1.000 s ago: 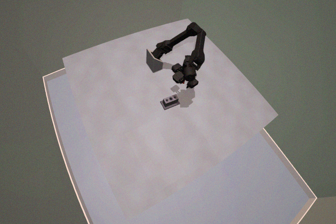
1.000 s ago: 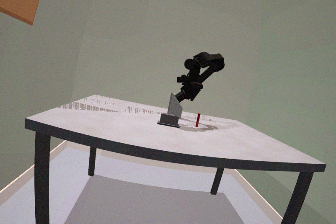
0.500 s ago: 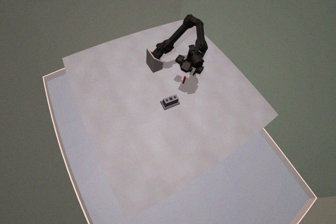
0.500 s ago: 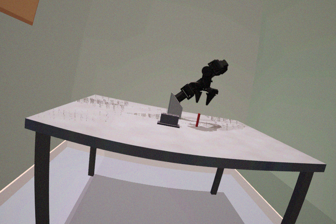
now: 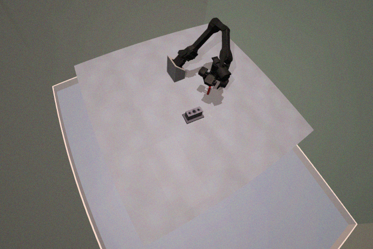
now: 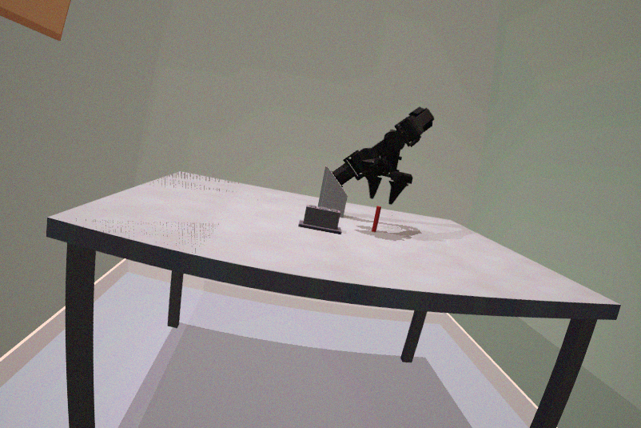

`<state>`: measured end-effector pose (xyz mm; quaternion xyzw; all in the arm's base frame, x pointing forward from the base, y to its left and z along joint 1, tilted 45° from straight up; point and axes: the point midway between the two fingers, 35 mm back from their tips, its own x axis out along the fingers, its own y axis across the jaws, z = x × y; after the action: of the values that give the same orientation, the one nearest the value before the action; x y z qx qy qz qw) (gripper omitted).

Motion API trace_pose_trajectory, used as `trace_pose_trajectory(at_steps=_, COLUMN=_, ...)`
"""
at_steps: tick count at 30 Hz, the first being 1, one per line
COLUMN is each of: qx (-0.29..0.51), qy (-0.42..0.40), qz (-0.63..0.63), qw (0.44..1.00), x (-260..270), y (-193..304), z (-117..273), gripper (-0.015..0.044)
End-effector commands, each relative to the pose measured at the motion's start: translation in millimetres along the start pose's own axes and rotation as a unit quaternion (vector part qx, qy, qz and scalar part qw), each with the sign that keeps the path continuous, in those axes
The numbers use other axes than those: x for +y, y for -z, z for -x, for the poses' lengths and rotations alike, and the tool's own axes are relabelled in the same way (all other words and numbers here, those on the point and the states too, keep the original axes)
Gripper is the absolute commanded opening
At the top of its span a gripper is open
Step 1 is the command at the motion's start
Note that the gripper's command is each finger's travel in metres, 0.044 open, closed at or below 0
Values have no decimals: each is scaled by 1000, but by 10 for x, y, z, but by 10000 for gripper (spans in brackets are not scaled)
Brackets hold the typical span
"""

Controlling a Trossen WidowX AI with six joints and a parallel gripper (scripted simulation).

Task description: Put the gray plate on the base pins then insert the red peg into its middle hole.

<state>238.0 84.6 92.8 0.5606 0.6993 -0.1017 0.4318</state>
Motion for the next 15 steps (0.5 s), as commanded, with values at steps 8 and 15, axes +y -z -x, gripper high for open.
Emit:
trace_pose_trajectory(at_steps=8, qx=3, qy=2, qz=-5, qw=1000, x=-18, y=-5, z=-186, gripper=440)
trace_pose_trajectory(at_steps=15, qx=3, qy=2, qz=-5, qw=1000, x=-17, y=-7, z=-302, gripper=440)
